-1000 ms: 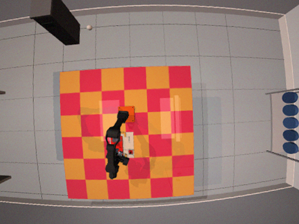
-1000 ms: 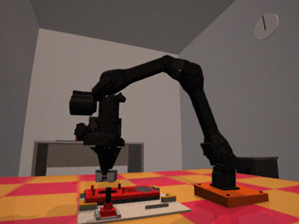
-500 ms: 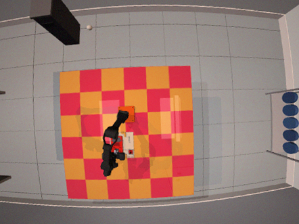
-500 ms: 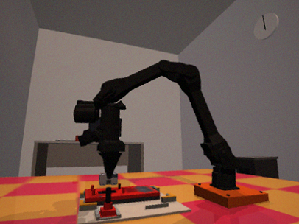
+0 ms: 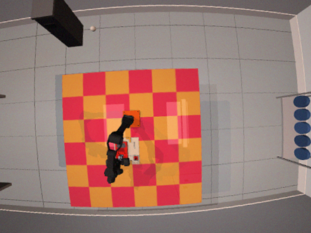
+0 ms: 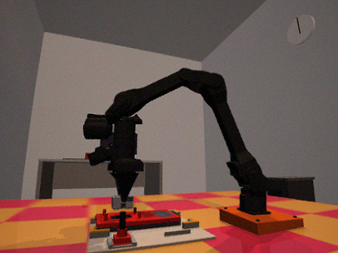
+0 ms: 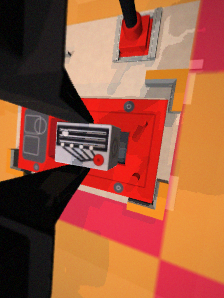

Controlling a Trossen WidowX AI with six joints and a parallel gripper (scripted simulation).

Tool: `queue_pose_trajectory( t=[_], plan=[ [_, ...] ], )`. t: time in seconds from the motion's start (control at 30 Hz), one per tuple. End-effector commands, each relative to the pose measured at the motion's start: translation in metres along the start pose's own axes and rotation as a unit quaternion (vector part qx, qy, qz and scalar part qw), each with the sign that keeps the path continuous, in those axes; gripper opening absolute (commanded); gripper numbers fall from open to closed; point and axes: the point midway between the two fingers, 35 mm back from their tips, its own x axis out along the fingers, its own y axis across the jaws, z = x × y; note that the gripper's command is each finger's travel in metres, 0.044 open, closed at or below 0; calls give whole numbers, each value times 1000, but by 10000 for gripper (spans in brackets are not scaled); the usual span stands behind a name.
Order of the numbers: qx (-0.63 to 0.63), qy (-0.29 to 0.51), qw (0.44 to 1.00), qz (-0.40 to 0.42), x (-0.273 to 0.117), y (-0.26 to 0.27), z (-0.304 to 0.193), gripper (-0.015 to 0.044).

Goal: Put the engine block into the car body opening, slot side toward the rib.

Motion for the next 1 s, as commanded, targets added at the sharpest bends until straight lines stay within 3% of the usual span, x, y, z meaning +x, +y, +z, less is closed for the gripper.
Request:
queue_pose_trajectory(
  t=[0.0,0.23,0.97],
  plan=[
    [-3,0,1000,-2,0,-1,0,158],
    [40,0,999,-2,0,-1,1,158],
    [3,0,1000,-2,0,-2,1,158]
  ],
)
